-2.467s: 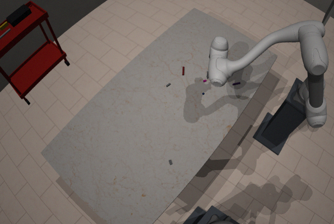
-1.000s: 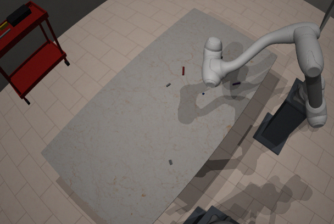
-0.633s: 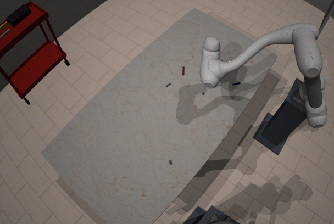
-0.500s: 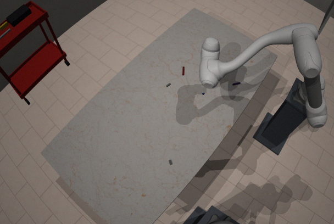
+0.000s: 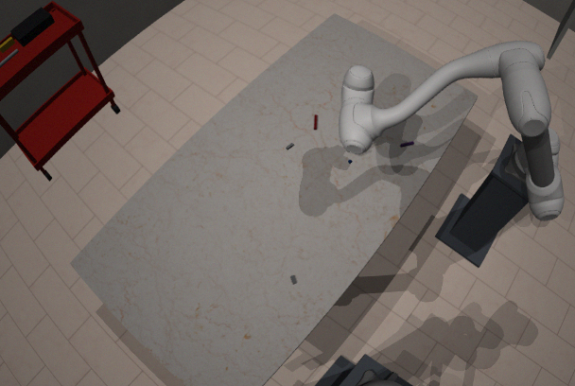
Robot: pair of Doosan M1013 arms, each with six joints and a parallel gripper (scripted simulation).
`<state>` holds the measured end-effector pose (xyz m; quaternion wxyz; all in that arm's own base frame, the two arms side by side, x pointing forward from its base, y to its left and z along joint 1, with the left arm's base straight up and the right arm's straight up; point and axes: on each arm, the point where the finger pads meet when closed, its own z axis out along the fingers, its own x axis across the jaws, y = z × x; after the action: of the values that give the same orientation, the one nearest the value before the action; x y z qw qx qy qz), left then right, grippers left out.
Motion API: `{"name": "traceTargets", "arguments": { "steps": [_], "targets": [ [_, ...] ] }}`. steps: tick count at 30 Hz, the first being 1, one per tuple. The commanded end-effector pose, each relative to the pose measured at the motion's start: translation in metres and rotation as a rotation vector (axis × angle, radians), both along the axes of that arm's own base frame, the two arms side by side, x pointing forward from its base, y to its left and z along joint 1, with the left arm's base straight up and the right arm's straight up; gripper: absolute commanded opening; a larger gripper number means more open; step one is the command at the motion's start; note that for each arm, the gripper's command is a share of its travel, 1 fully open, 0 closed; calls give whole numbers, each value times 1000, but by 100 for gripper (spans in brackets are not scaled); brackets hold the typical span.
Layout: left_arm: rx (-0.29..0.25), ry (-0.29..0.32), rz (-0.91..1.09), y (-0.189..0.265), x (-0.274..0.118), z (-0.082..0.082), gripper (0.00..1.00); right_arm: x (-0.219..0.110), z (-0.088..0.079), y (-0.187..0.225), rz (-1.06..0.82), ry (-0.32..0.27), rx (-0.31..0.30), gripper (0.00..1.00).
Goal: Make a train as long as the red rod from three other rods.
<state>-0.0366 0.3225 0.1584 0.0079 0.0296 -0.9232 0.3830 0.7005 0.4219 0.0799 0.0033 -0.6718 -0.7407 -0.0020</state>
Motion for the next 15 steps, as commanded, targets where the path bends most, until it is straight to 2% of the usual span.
{"name": "traceTargets", "arguments": {
  "steps": [1, 15],
  "targets": [
    [1, 0, 0, 0, 0, 0, 100, 2, 1, 6, -129, -3, -6, 100],
    [1, 0, 0, 0, 0, 0, 100, 3, 1, 8, -158, -3, -6, 100]
  ]
}}
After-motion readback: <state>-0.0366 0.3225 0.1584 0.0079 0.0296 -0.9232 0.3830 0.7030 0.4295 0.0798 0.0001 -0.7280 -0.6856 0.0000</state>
